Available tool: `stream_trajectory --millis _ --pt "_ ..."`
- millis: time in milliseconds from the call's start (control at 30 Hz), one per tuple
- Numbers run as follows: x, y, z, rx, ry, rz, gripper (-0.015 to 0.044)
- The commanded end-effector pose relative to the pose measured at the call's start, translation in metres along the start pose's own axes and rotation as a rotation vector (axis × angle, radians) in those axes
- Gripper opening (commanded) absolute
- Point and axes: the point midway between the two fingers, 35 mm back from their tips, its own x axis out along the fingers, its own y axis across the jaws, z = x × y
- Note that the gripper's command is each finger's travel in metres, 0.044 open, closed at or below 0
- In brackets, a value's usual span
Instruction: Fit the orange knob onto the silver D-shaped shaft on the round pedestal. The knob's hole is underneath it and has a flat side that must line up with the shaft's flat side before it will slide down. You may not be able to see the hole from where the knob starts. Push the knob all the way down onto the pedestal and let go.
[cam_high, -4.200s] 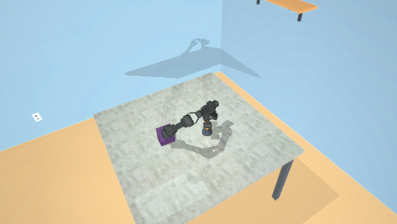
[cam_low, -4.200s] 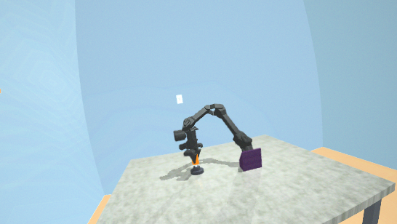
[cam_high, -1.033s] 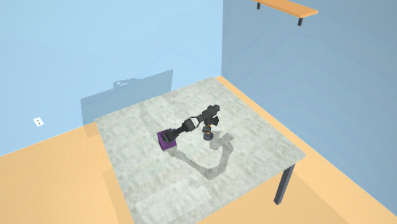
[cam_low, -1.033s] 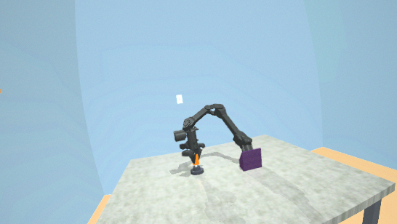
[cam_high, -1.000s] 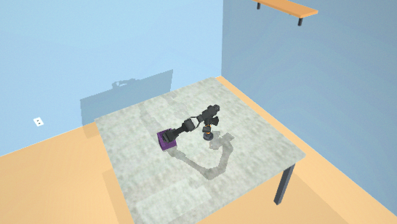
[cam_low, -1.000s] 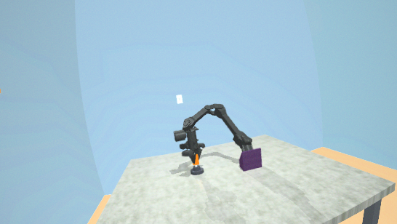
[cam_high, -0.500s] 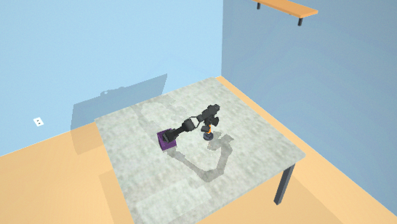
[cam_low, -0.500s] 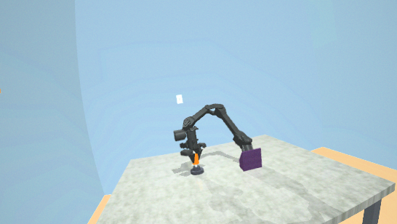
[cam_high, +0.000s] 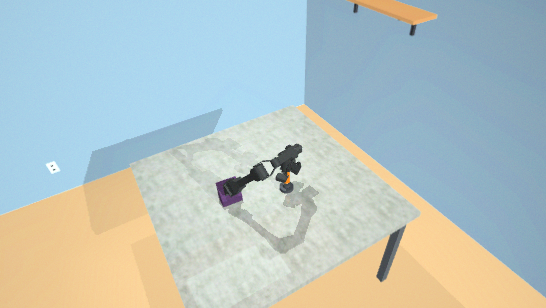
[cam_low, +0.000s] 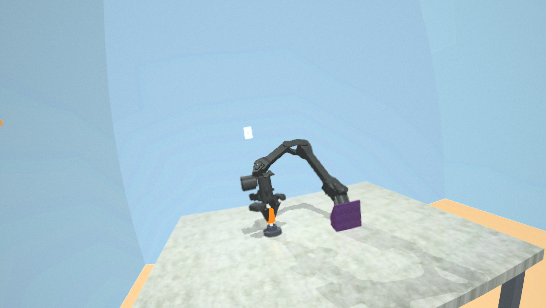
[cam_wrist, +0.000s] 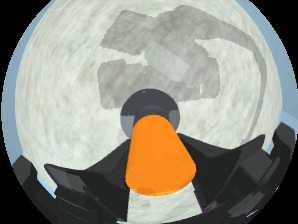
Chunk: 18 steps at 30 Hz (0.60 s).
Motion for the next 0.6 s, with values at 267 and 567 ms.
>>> stream_trajectory --millis 267,567 --pt "0.0006 -0.0005 -0.0002 0.005 0.000 0.000 0.0000" --pt "-0.0016 -0.0006 -0.0008 0.005 0.000 0.000 0.0000"
